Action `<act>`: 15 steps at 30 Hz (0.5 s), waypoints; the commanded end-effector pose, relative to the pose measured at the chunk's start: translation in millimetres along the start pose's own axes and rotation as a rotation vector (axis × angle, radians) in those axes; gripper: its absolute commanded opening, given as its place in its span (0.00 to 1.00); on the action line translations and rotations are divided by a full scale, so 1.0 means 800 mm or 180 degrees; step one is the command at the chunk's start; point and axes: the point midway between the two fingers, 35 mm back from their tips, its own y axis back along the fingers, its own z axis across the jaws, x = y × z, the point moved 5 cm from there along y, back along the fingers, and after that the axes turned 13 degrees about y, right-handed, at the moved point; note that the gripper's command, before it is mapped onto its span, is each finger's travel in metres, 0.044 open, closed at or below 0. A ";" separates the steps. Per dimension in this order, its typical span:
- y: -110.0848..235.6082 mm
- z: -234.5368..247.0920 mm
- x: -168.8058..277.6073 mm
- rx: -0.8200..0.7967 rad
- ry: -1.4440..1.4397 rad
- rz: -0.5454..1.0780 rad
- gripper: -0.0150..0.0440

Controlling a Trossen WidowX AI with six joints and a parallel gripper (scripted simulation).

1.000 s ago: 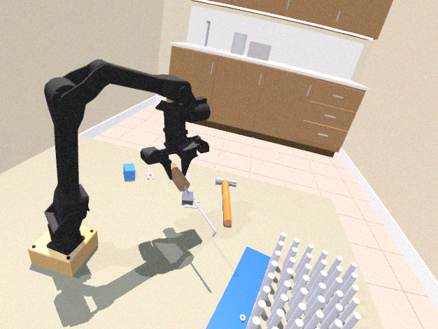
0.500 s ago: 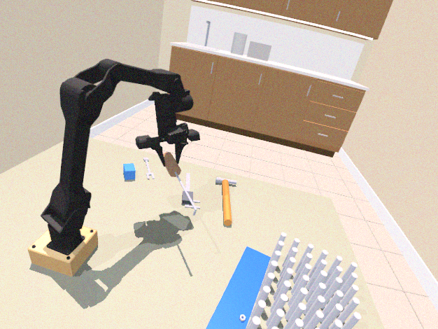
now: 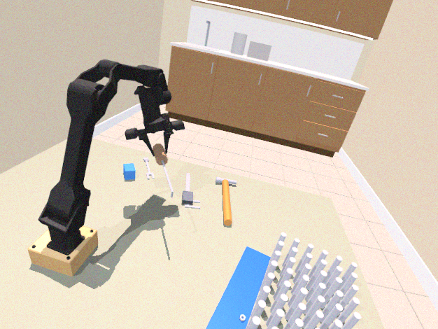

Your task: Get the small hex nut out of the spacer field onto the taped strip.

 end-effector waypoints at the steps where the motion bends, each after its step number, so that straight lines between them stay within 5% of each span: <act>1: 0.008 -0.003 0.011 -0.0074 -0.0105 -0.0038 0.25; 15: 0.000 -0.002 0.015 -0.0075 -0.0105 -0.0038 0.25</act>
